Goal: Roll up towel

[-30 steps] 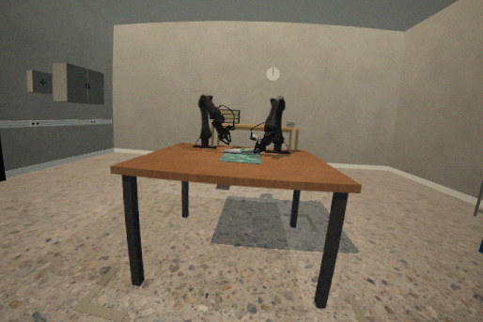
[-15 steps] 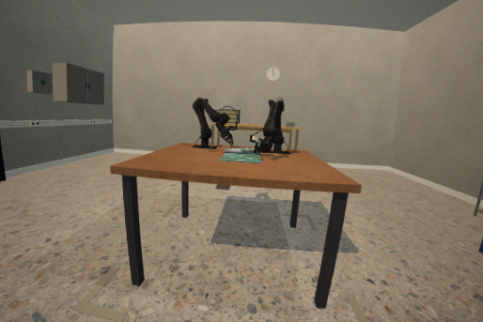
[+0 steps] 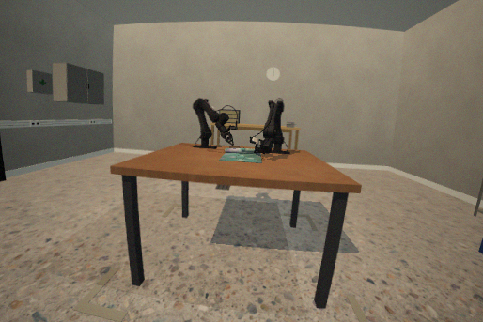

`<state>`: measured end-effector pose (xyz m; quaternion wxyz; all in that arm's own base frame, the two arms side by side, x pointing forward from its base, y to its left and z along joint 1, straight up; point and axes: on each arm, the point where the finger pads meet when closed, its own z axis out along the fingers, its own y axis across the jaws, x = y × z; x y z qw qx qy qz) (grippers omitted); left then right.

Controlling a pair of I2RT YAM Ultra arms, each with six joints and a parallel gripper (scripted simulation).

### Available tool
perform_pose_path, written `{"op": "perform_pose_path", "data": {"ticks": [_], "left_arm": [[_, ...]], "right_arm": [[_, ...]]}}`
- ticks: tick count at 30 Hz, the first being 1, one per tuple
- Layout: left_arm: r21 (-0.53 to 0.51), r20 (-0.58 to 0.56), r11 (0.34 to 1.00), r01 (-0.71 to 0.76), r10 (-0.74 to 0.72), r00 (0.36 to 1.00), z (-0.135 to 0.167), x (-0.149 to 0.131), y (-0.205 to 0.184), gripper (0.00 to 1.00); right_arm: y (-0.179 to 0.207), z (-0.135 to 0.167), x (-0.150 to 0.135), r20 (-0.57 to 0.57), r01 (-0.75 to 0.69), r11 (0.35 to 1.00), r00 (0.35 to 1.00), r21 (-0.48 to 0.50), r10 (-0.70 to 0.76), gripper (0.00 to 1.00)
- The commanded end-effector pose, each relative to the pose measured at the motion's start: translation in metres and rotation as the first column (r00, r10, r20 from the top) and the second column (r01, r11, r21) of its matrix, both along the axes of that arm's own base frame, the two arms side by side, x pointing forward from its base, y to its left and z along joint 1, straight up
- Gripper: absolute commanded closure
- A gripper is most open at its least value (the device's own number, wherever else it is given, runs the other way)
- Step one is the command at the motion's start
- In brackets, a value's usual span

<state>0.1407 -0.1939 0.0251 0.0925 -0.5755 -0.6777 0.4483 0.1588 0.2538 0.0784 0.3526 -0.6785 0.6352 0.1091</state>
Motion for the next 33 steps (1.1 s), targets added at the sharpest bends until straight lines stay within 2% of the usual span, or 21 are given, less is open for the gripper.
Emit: {"op": "perform_pose_path", "data": {"ticks": [1, 11, 18, 32, 33], "left_arm": [[-0.02, 0.01, 1.0, -0.013, 0.013, 1.0, 0.0, 0.007, -0.002, 0.85], [-0.02, 0.01, 1.0, -0.013, 0.013, 1.0, 0.0, 0.007, -0.002, 0.85], [-0.02, 0.01, 1.0, -0.013, 0.013, 1.0, 0.0, 0.007, -0.002, 0.85], [-0.02, 0.01, 1.0, -0.013, 0.013, 1.0, 0.0, 0.007, -0.002, 0.85], [-0.02, 0.01, 1.0, -0.013, 0.013, 1.0, 0.0, 0.007, -0.002, 0.85]], "right_arm": [[0.002, -0.006, 0.001, 0.003, -0.007, 1.0, 1.0, 0.011, 0.007, 0.02], [0.003, -0.048, -0.004, 0.003, -0.002, 1.0, 1.0, 0.011, 0.002, 0.02], [0.007, -0.052, -0.002, 0.003, -0.001, 1.0, 1.0, 0.011, 0.001, 0.02], [0.007, -0.054, -0.002, 0.003, -0.001, 1.0, 1.0, 0.011, 0.001, 0.62], [0.007, -0.054, -0.002, 0.003, -0.001, 1.0, 1.0, 0.011, 0.001, 0.63]]}}
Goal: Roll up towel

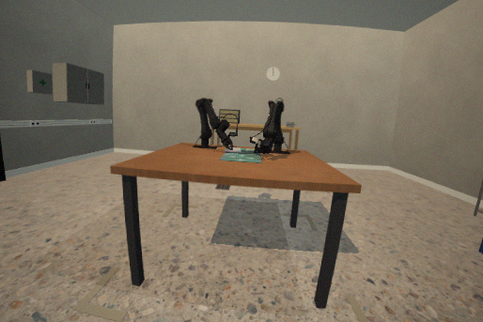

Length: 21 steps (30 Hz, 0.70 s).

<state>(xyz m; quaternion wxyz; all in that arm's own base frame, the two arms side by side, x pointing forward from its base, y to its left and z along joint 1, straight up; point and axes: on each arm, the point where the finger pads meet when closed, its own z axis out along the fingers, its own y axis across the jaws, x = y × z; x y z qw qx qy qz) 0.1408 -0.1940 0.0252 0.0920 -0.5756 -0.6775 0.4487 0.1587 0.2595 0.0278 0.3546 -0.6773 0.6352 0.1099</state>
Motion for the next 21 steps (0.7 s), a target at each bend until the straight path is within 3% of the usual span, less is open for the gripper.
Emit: {"op": "perform_pose_path", "data": {"ticks": [1, 21], "left_arm": [[-0.019, 0.01, 1.0, -0.013, 0.013, 1.0, 0.0001, 0.0065, -0.0014, 0.85], [-0.019, 0.01, 1.0, -0.013, 0.013, 1.0, 0.0001, 0.0065, -0.0014, 0.85]], "right_arm": [[0.0012, -0.0032, -0.0022, 0.002, -0.002, 1.0, 1.0, 0.006, 0.002, 0.63], [0.0012, -0.0032, -0.0022, 0.002, -0.002, 1.0, 1.0, 0.006, 0.002, 0.81]]}}
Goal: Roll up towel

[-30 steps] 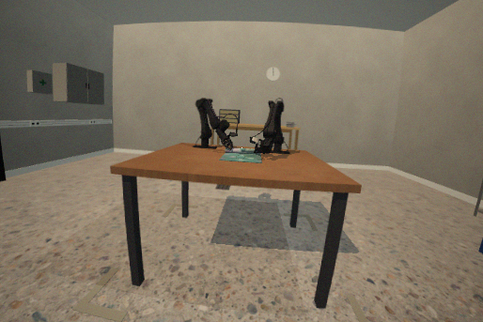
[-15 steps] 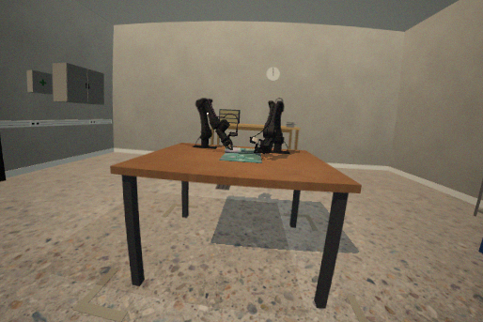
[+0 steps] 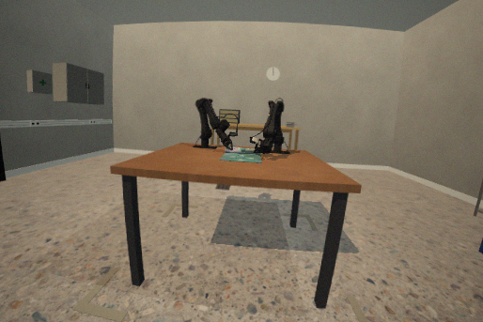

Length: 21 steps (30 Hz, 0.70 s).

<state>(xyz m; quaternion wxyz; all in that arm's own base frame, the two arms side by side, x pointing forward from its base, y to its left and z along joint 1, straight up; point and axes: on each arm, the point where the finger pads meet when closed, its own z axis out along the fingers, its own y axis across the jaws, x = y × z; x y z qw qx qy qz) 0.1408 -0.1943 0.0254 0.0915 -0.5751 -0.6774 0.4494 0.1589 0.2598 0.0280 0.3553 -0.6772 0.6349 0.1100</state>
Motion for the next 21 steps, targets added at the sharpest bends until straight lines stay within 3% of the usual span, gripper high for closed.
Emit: {"op": "perform_pose_path", "data": {"ticks": [1, 8, 13, 15, 21], "left_arm": [[-0.017, 0.011, 1.0, -0.011, 0.012, 1.0, -0.0001, 0.0065, -0.0012, 0.85], [-0.017, 0.011, 1.0, -0.011, 0.012, 1.0, -0.0001, 0.0065, -0.0012, 0.85], [-0.017, 0.011, 1.0, -0.011, 0.012, 1.0, 0.0031, 0.0065, -0.0012, 0.61], [-0.017, 0.011, 1.0, -0.011, 0.012, 1.0, 0.0031, 0.0065, -0.0012, 0.61], [-0.017, 0.011, 1.0, -0.011, 0.012, 1.0, 0.0098, 0.0065, -0.0012, 0.34]], "right_arm": [[0.001, -0.0035, -0.0023, 0.001, -0.002, 1.0, 1.0, 0.005, 0.002, 0.81], [0.001, -0.0035, -0.0023, 0.001, -0.002, 1.0, 1.0, 0.005, 0.002, 0.83], [0.001, -0.0035, -0.0023, 0.001, -0.002, 1.0, 1.0, 0.005, 0.002, 0.83], [0.001, -0.0035, -0.0023, 0.001, -0.002, 1.0, 1.0, 0.005, 0.002, 0.83], [0.001, -0.0035, -0.0023, 0.001, -0.002, 1.0, 1.0, 0.005, 0.002, 0.83]]}}
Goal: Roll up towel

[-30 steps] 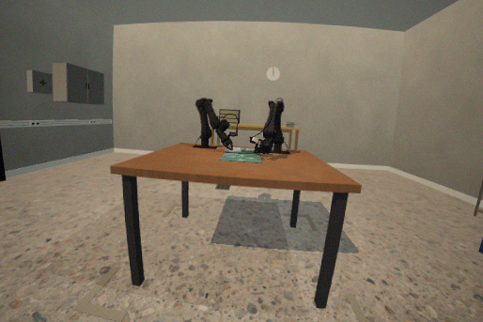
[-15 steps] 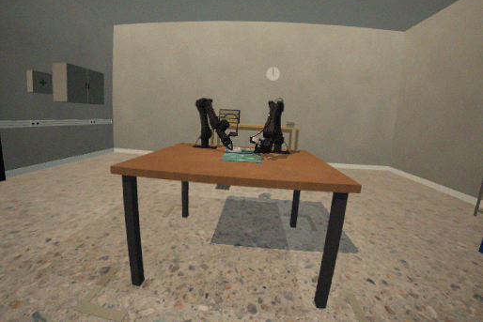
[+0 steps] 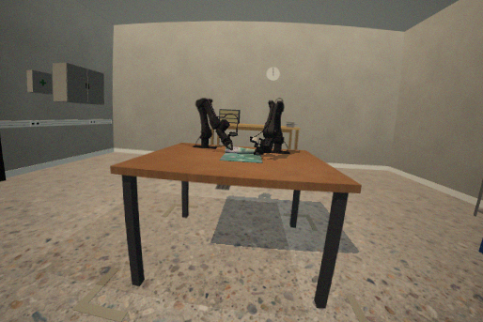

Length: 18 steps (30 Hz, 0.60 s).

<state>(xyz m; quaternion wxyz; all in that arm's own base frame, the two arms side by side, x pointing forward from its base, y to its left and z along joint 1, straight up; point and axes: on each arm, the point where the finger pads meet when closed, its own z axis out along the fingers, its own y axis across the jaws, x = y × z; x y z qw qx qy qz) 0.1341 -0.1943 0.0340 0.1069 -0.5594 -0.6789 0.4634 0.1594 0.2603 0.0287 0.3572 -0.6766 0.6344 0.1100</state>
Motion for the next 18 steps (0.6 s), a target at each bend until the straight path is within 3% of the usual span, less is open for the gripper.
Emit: {"op": "perform_pose_path", "data": {"ticks": [1, 4, 11, 18], "left_arm": [[-0.02, 0.061, 1.0, 0.0, 0.001, 0.998, 0.002, 0.013, -0.001, 0.29], [-0.02, 0.061, 1.0, 0.0, 0.001, 0.998, 0.003, 0.013, -0.001, 0.15], [-0.02, 0.061, 1.0, 0.0, 0.001, 0.998, 0.011, 0.022, 0.006, 0.15], [-0.02, 0.061, 1.0, 0.0, 0.001, 0.998, 0.033, 0.046, 0.026, 0.15]], "right_arm": [[0.0, -0.004, -0.003, -0.002, -0.003, 1.0, 1.0, 0.002, 0.003, 0.83], [0.0, -0.004, -0.003, -0.002, -0.003, 1.0, 1.0, 0.002, 0.003, 0.83], [0.0, -0.004, -0.003, -0.029, -0.003, 1.0, 1.0, 0.003, 0.003, 0.83], [0.0, -0.003, -0.003, -0.144, -0.002, 1.0, 0.99, 0.008, 0.003, 0.83]]}}
